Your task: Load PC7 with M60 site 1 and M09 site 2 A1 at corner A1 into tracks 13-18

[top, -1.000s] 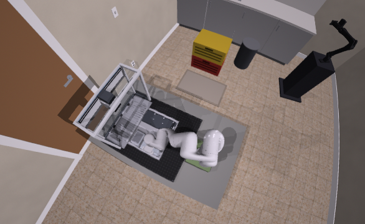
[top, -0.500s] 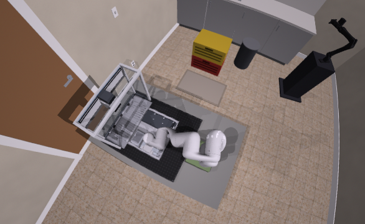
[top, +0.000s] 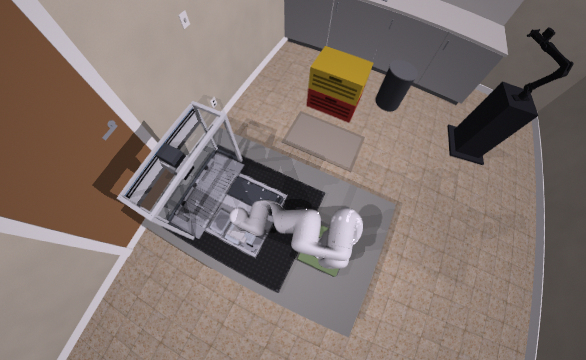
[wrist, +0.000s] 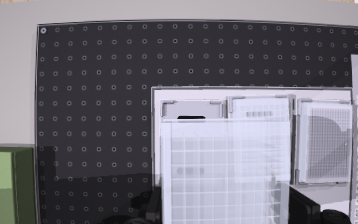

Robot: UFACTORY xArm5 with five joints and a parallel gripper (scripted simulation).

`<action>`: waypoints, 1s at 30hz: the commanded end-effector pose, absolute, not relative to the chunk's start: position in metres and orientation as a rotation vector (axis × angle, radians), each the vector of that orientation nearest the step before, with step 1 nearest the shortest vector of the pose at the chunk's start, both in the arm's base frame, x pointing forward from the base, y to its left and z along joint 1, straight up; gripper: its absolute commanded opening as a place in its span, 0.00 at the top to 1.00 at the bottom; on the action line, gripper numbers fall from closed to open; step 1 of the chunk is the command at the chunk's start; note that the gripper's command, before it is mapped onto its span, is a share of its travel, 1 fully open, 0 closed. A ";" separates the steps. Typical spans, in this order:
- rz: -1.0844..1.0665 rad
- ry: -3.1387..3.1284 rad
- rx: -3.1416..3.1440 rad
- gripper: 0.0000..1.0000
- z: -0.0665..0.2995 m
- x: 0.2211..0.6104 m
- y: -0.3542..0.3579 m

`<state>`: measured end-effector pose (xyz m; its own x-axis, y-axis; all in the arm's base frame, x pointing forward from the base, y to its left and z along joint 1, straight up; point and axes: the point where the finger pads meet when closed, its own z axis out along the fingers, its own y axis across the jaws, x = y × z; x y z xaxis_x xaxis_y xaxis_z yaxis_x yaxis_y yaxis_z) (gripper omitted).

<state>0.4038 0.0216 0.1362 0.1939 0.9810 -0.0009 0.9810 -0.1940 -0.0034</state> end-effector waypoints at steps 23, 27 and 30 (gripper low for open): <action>-0.003 -1.996 -2.423 1.00 0.137 0.437 -0.082; -0.002 -1.996 -2.423 1.00 0.137 0.443 -0.101; -0.002 -1.996 -2.424 1.00 0.136 0.447 -0.115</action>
<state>0.4416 -0.1029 0.1352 0.1925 0.9813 0.0001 0.9813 -0.1925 -0.0038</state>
